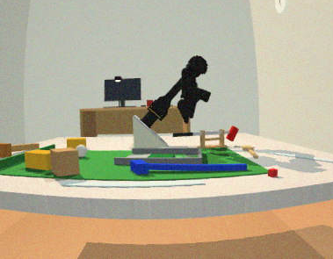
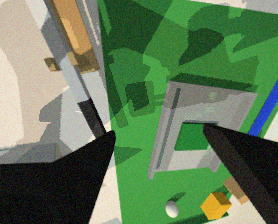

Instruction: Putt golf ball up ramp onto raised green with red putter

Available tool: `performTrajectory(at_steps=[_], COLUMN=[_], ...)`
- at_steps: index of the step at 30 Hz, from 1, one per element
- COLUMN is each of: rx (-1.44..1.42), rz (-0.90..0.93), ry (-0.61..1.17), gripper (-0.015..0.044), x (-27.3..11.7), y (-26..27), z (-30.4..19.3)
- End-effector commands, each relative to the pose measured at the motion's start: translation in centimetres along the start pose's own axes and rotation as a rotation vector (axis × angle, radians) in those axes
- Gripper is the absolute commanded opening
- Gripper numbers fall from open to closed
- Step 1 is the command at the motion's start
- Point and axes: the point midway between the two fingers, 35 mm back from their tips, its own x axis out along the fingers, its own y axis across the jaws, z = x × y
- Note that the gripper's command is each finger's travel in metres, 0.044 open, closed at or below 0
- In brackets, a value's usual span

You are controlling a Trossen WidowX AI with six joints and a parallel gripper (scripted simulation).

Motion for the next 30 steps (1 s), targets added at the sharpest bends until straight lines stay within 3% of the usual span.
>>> performTrajectory(at_steps=[1, 6, 14, 30], rx=[-0.077, -0.100, -0.100, -0.100], rz=[0.201, 0.257, 0.257, 0.256], ry=[-0.171, -0.350, -0.350, -0.352], gripper=[0.0440, 0.0440, 0.0440, 0.0440], x=[0.9, 0.7, 0.8, 5.1], y=[4.3, 6.5, 6.5, 7.6], z=[-2.3, -2.4, -2.3, -1.9])
